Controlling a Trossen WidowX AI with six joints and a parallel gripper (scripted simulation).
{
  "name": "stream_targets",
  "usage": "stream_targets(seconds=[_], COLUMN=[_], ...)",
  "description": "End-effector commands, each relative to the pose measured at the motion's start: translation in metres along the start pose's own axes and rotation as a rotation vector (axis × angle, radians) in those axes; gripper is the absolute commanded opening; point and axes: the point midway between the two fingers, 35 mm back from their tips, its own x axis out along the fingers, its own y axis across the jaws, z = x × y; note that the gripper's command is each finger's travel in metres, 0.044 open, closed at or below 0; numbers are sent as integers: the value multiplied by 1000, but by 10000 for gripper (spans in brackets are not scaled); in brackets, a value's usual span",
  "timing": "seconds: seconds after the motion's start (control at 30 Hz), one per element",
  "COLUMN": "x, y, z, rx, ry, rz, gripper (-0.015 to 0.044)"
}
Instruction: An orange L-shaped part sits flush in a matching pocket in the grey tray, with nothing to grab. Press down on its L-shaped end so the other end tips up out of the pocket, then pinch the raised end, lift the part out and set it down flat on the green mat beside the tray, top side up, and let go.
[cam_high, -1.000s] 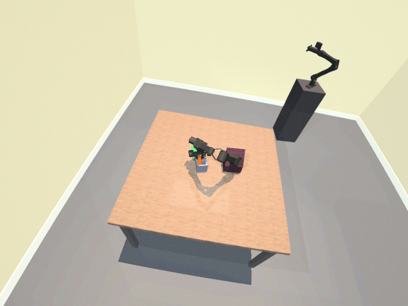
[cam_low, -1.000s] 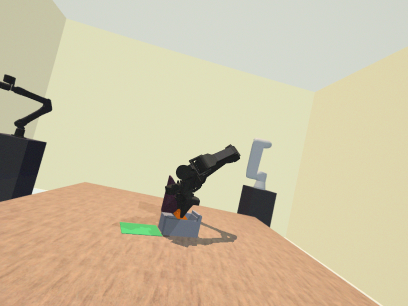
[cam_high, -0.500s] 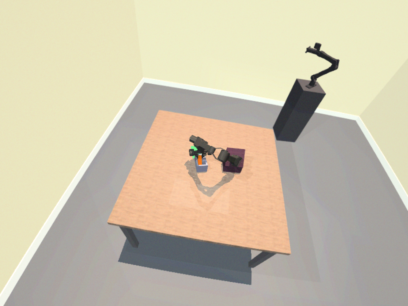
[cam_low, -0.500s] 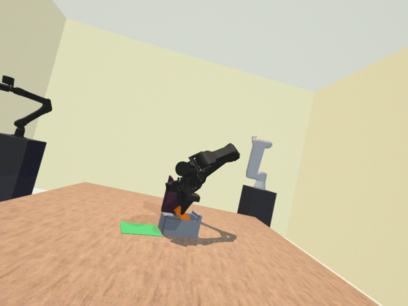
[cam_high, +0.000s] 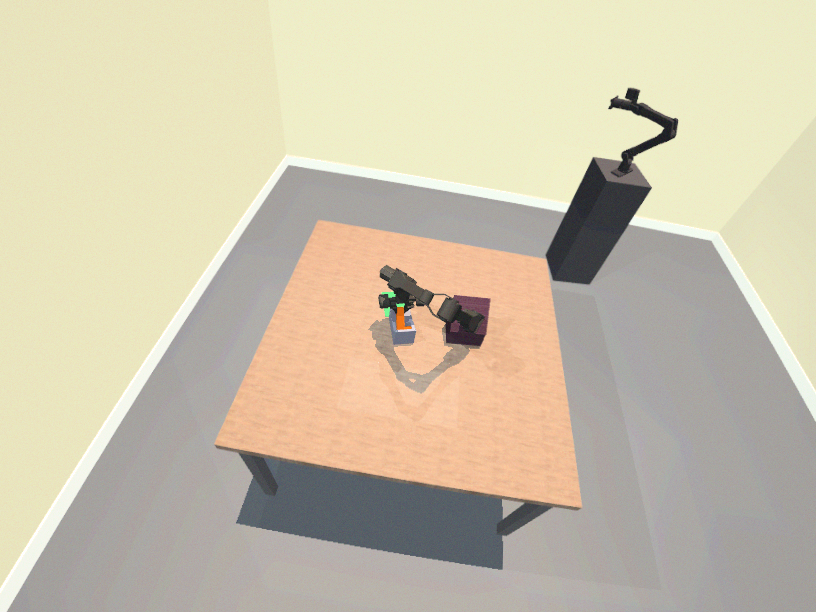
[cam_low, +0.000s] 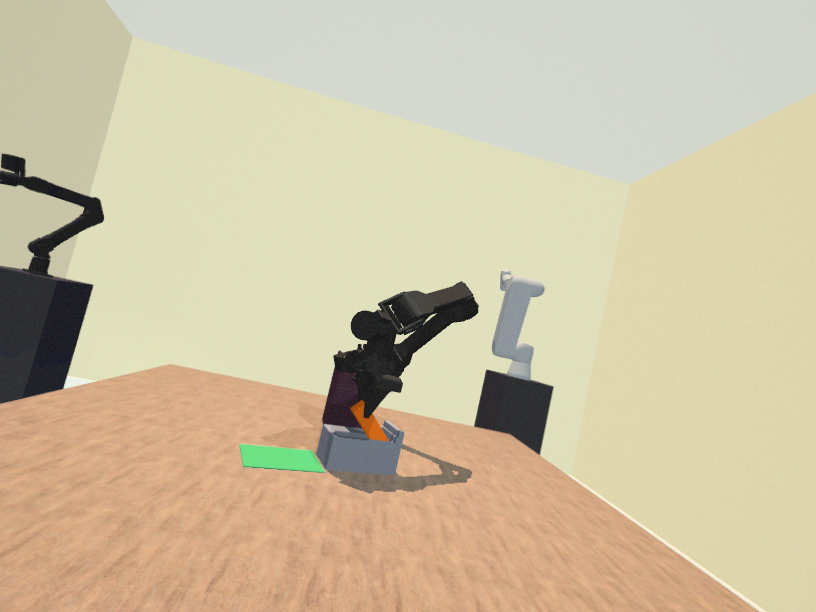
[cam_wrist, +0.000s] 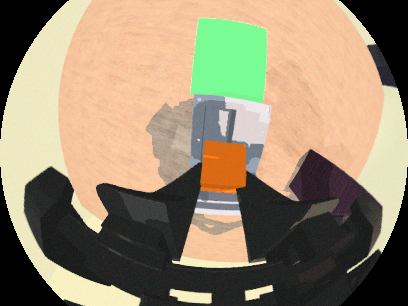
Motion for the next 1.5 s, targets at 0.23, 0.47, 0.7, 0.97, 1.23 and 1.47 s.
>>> stream_targets(seconds=[0.23,0.47,0.7,0.97,1.23,1.47], x=[-20,-31,-41,-51,-55,-53], y=[2,2,2,2,2,0], z=[-1,-1,-1,-1,-1,18], rx=[-5,-4,-4,-4,-4,-4], ry=[1,1,1,1,1,0], rz=[3,3,3,3,3,3], gripper=[0,0,0,0,0,0])
